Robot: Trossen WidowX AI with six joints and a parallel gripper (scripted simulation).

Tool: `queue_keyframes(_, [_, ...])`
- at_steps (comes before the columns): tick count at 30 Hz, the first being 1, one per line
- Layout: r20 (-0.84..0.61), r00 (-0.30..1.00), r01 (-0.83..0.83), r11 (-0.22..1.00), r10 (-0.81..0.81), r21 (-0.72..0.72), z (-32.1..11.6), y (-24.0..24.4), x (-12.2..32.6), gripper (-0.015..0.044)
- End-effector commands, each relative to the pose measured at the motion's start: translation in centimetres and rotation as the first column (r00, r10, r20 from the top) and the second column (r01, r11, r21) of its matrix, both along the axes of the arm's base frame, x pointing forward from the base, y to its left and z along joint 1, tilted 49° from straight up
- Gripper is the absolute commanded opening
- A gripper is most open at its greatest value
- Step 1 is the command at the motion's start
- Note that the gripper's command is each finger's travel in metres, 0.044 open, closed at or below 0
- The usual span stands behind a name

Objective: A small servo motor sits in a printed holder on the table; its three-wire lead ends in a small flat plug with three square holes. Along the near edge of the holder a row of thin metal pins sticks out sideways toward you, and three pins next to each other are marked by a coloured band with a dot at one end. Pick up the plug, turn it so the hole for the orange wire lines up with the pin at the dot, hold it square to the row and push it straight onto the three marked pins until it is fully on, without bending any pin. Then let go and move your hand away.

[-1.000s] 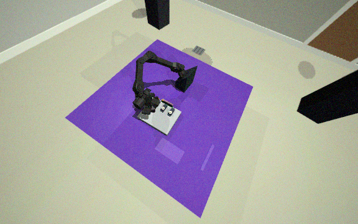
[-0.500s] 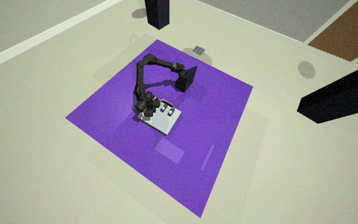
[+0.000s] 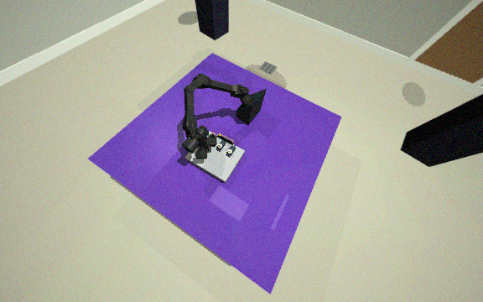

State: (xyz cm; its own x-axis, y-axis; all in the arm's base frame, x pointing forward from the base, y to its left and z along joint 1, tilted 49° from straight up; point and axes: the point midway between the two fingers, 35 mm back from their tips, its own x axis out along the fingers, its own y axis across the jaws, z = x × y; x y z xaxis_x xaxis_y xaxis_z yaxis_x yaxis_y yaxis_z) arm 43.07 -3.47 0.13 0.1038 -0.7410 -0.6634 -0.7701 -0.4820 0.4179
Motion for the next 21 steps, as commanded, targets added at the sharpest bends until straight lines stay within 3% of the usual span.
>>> queue_keyframes(1, [-0.004, 1.0, -0.004, 1.0, 0.004, -0.006, -0.3, -0.3, 0.0, 0.0089])
queue_keyframes(3, [-0.004, 1.0, -0.004, 1.0, 0.004, -0.006, -0.3, -0.3, 0.0, 0.0036])
queue_keyframes(8, [-0.004, 1.0, -0.004, 1.0, 0.004, -0.006, -0.3, -0.3, 0.0, 0.0003])
queue_keyframes(21, [-0.004, 1.0, -0.004, 1.0, 0.004, -0.004, 3.6, 4.1, -0.6, 0.0])
